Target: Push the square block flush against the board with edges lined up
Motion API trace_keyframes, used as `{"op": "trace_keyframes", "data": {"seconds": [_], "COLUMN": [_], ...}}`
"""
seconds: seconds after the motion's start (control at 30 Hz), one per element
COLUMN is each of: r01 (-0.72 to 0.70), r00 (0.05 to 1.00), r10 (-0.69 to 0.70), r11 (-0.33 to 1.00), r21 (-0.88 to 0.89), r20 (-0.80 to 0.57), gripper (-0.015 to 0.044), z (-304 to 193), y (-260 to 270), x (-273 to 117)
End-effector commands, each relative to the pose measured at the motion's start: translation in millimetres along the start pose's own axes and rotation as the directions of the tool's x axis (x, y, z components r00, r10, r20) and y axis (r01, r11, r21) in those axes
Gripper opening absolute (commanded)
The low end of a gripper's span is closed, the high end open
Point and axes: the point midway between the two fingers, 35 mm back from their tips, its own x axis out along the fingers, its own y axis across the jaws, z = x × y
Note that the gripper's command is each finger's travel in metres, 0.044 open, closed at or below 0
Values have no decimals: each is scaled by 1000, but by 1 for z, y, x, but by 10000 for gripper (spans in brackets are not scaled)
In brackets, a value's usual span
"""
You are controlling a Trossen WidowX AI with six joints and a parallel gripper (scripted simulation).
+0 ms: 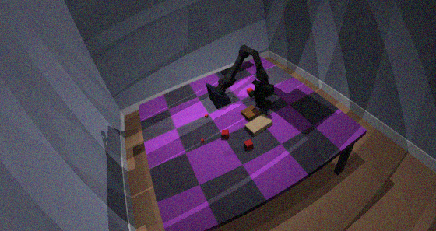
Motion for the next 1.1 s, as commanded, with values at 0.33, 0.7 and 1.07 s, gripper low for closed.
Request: {"op": "trace_keyframes", "data": {"seconds": [0.33,0.7,1.07], "r01": [1,15,18], "r00": [1000,1000,1000], "r10": [-1,-14,-9], "r11": [1000,996,889], "r21": [-1,91,457], "r20": [-1,-9,-22], "gripper": [0,0,0], "z": [12,4,-27], "y": [-1,2,17], "x": [-21,-54,-56]}}
